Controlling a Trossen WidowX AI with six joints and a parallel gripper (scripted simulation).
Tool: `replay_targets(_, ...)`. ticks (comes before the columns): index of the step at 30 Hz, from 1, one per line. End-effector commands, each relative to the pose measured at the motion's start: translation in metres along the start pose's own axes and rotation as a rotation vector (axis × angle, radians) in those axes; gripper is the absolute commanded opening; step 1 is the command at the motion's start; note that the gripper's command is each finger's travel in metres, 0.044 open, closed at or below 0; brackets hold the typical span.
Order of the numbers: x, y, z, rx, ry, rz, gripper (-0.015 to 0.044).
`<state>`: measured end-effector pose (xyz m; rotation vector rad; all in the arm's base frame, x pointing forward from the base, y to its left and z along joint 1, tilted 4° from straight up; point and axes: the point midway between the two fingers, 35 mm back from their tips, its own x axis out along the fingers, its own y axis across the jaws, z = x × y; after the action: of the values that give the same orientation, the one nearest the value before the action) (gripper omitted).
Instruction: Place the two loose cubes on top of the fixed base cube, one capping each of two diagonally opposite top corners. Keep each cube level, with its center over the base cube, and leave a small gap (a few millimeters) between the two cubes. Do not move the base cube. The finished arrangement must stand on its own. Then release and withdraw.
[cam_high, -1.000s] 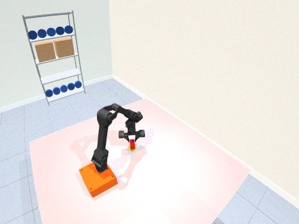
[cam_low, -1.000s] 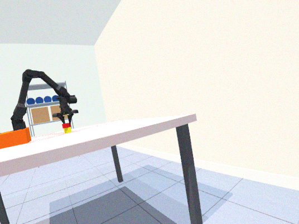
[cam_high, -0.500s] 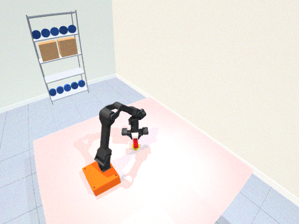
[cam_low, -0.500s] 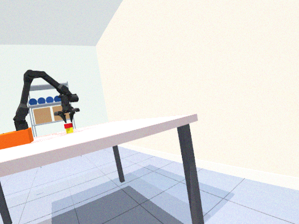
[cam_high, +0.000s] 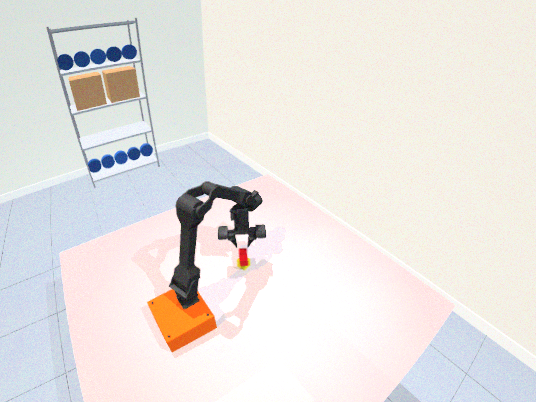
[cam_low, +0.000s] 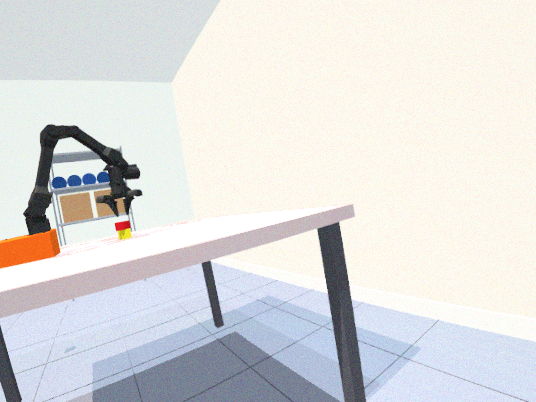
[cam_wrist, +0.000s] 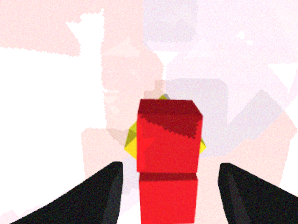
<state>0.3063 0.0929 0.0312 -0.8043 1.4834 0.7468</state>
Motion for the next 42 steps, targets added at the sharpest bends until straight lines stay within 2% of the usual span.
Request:
replay_targets(1, -0.008, 0.000, 0.000, 0.004, -0.007, -0.005, 0.0205)
replay_targets(22, -0.029, 0.000, 0.000, 0.004, -0.007, -0.005, 0.0205)
replay_targets(26, -0.027, 0.007, 0.006, 0.000, -0.005, -0.003, 0.0310)
replay_targets(30, -0.029, 0.055, 0.037, 0.000, -0.008, 0.001, 0.0400)
replay_targets(34, -0.030, 0.100, 0.055, 0.000, -0.009, 0.005, 0.0400)
replay_targets(42, -0.030, 0.103, 0.056, 0.000, -0.009, 0.005, 0.0400)
